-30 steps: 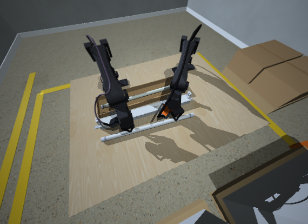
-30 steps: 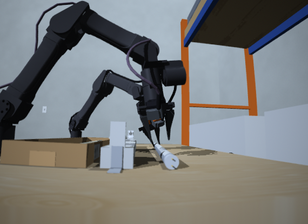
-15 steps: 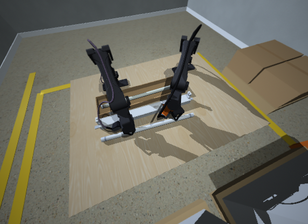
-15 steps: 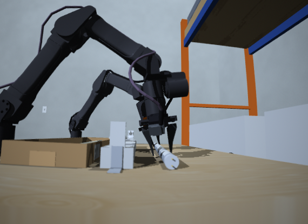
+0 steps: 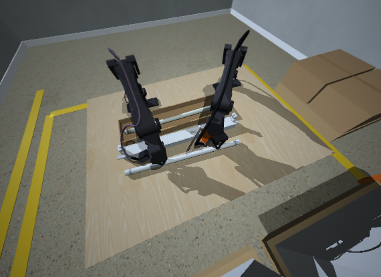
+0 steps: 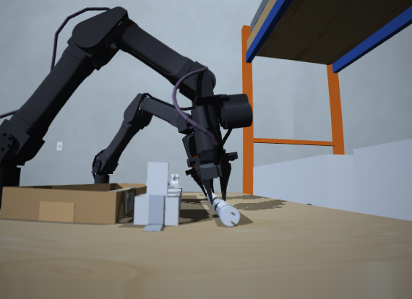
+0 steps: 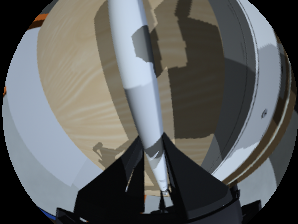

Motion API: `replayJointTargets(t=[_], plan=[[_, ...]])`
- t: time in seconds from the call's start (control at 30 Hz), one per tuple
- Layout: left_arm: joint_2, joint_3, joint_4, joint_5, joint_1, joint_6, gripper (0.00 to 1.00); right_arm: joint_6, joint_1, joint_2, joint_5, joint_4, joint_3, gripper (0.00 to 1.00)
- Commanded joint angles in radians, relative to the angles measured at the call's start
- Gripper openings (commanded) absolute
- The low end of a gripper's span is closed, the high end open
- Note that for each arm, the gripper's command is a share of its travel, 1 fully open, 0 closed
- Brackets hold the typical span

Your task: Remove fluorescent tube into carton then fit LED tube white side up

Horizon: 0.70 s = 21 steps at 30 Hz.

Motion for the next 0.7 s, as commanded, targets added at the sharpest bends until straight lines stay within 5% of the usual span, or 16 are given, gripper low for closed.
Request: replayJointTargets(t=[0.0,0.67], plan=[[-0.016,0.025,0.011,0.001,0.001,-0.005,0.11,0.000,0.002,-0.006,0.003,-0.018,0.011,0.11],[-0.042,0.035,-0.017,-0.004,0.001,-0.005,0.11,-0.001,0.002,-0.023,0.009,-0.027,0.037,0.11]])
